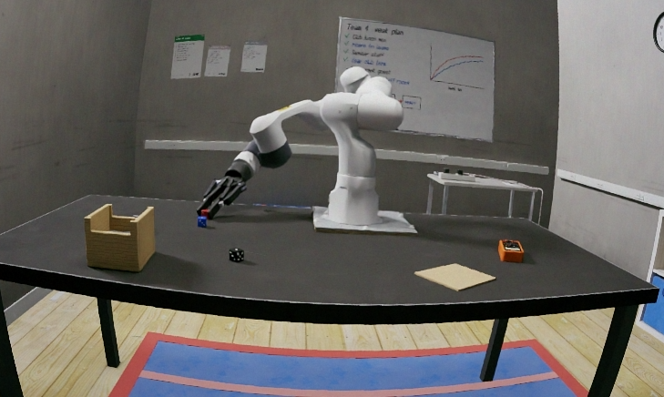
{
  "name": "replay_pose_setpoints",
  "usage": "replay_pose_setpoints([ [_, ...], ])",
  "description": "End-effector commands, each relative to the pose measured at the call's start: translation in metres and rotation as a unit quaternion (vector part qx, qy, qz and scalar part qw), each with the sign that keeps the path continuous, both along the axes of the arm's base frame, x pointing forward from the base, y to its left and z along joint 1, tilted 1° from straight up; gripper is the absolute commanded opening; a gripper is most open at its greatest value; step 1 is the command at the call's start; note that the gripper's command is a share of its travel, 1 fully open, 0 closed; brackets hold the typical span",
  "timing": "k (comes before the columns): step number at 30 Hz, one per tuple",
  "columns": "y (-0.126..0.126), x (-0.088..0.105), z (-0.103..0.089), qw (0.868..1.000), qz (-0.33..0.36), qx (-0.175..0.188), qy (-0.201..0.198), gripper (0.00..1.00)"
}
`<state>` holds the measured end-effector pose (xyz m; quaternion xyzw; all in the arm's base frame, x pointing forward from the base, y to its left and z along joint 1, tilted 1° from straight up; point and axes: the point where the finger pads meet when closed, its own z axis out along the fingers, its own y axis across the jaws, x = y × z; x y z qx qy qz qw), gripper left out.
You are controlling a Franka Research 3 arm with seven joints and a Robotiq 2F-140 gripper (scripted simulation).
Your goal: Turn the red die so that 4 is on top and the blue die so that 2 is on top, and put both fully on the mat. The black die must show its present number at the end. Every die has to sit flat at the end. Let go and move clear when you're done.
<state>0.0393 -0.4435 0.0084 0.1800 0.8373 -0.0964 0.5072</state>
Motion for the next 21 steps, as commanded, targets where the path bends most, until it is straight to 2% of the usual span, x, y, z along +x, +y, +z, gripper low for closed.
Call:
replay_pose_setpoints([
  [1, -0.001, -0.001, 0.000, 1.000, 0.000, -0.002, 0.001, 0.32],
  [14, 0.000, -0.001, 0.000, 1.000, 0.000, -0.002, 0.001, 0.32],
  [21, 0.005, -0.015, 0.007, 1.000, 0.000, -0.002, 0.001, 0.32],
])
